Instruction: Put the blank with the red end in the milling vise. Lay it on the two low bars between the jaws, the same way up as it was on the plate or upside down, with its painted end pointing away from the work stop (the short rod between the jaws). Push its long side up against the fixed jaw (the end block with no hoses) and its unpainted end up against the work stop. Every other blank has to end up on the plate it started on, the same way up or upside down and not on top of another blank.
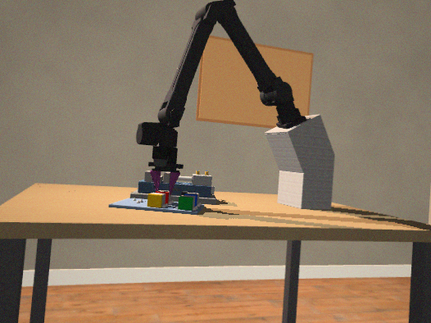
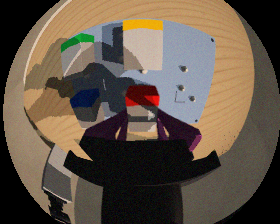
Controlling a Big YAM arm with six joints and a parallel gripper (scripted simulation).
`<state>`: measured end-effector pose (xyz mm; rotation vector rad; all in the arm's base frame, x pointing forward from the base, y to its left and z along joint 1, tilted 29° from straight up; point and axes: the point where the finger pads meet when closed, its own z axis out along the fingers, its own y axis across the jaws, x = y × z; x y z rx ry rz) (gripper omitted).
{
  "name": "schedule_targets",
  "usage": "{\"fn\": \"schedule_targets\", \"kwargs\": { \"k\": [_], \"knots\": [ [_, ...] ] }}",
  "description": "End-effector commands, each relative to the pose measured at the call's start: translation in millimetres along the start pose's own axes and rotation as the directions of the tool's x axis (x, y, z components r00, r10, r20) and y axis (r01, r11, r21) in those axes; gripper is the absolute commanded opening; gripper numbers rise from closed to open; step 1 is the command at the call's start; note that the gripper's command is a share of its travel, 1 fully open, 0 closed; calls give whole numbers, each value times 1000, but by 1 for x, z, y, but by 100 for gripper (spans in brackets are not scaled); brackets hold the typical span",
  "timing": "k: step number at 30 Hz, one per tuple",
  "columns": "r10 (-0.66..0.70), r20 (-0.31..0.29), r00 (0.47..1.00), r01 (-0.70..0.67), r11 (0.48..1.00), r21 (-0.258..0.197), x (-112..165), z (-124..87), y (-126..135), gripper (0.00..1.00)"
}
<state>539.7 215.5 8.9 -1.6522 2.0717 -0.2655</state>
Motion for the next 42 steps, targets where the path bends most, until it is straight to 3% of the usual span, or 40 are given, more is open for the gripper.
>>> {"fn": "schedule_targets", "kwargs": {
  "k": [1, 9, 11, 17, 28, 30, 42],
  "knots": [
    [0, -3, 1000, 0, 1000, 10, 3, 9, -12, 0],
    [-1, -14, 1000, 1, 1000, -6, 6, 6, -7, 0],
    [0, 2, 1000, 0, 1000, 18, 2, -14, -14, 0],
    [2, -4, 1000, -2, 1000, 9, 6, -23, -8, 0],
    [1, 5, 1000, -1, 1000, 4, -4, -71, 0, 0],
    [1, 5, 1000, -1, 1000, 4, -4, -71, 0, 0],
    [1, 5, 1000, -1, 1000, 4, -4, -117, 0, 0]
  ]
}}
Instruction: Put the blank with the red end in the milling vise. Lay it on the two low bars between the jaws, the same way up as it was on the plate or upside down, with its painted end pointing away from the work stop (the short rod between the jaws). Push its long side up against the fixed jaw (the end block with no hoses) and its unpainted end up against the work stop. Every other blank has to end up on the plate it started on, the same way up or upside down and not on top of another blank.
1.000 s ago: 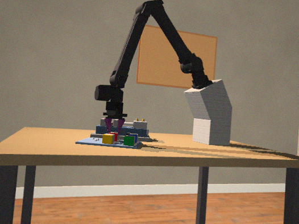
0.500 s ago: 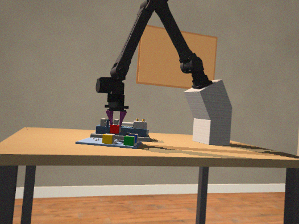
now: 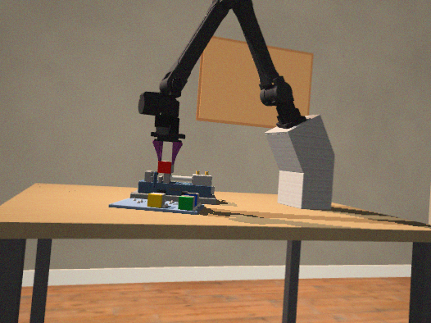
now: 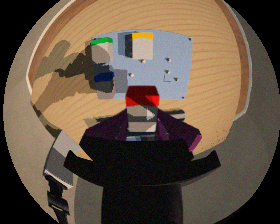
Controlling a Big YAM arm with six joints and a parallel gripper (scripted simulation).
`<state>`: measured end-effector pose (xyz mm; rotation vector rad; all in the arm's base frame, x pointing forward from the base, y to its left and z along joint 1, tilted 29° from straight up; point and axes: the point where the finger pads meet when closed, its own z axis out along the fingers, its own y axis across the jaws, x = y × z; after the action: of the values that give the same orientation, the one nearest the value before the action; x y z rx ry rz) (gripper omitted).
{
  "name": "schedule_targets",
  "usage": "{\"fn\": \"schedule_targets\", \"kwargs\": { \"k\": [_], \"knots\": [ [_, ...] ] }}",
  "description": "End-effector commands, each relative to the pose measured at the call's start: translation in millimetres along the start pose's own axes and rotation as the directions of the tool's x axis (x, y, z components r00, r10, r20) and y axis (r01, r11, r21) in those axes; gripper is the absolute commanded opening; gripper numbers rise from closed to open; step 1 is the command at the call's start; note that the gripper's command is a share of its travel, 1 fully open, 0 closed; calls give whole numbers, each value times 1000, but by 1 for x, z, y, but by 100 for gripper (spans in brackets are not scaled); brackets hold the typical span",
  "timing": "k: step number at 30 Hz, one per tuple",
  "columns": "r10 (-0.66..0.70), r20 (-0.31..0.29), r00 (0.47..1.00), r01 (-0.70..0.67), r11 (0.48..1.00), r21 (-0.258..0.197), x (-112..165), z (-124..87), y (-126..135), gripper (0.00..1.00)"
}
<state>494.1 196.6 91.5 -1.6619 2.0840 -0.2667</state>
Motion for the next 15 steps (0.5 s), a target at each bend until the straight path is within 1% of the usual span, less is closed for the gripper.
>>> {"fn": "schedule_targets", "kwargs": {
  "k": [1, 8, 15],
  "knots": [
    [2, 17, 1000, -3, 1000, 14, -9, -23, 1, 0],
    [2, 18, 1000, -3, 1000, 13, -9, -28, 2, 0],
    [3, 21, 1000, -3, 1000, 18, -10, -28, 0, 0]
  ]
}}
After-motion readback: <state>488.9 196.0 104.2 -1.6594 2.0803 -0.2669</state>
